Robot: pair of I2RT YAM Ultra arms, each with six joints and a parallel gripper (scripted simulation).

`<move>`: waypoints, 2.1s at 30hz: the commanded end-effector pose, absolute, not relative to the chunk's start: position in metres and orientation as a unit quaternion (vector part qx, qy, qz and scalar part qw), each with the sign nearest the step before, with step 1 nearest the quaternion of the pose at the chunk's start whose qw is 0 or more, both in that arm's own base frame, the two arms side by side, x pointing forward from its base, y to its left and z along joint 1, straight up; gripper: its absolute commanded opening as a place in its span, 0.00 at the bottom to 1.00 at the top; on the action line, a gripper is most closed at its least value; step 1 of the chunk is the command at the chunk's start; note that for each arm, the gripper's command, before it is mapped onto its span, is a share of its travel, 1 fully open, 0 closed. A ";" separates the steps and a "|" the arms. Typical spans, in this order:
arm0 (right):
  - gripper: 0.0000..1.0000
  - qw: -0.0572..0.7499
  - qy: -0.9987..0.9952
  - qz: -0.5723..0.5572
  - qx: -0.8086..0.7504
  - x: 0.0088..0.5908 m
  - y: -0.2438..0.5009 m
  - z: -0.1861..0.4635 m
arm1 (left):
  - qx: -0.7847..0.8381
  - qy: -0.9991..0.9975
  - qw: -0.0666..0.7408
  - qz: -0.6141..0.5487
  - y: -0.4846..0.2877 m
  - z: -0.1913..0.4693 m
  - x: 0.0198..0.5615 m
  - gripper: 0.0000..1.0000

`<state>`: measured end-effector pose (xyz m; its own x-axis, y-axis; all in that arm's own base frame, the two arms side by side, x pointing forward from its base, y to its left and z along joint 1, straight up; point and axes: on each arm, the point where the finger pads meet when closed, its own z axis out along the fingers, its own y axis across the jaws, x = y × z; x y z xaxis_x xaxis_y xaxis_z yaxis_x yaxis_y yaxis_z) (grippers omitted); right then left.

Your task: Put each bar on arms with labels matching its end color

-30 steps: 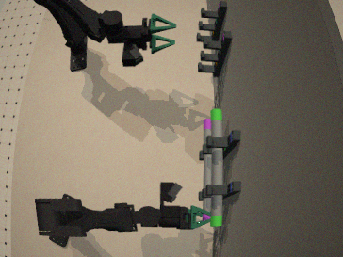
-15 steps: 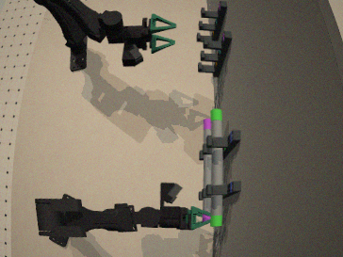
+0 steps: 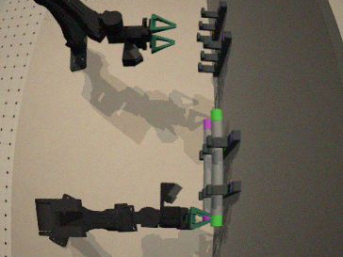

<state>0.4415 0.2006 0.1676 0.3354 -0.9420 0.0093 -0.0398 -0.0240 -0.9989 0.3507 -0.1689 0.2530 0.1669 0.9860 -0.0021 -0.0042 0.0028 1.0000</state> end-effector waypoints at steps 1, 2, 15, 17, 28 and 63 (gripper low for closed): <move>0.66 0.578 0.408 -0.408 -0.577 0.441 0.197 0.185 | 0.541 0.456 0.541 0.456 -0.171 0.249 0.349 1.00; 0.60 0.578 0.408 -0.408 -0.577 0.441 0.197 0.185 | 0.541 0.456 0.541 0.456 -0.171 0.249 0.349 1.00; 0.00 0.578 0.408 -0.409 -0.577 0.439 0.197 0.184 | 0.541 0.456 0.541 0.456 -0.171 0.249 0.349 1.00; 0.00 0.578 0.408 -0.409 -0.577 0.439 0.197 0.184 | 0.541 0.456 0.541 0.456 -0.171 0.249 0.349 1.00; 0.00 0.578 0.408 -0.409 -0.577 0.439 0.197 0.184 | 0.541 0.456 0.541 0.456 -0.171 0.249 0.349 1.00; 0.00 0.578 0.408 -0.409 -0.577 0.439 0.197 0.193 | 0.541 0.456 0.541 0.456 -0.171 0.249 0.349 1.00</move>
<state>0.4405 0.1999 0.1680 0.3350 -0.9421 0.0139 -0.0519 -0.0332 -0.9981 0.3507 -0.1689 0.2530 0.1669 0.9860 -0.0021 -0.0042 0.0028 1.0000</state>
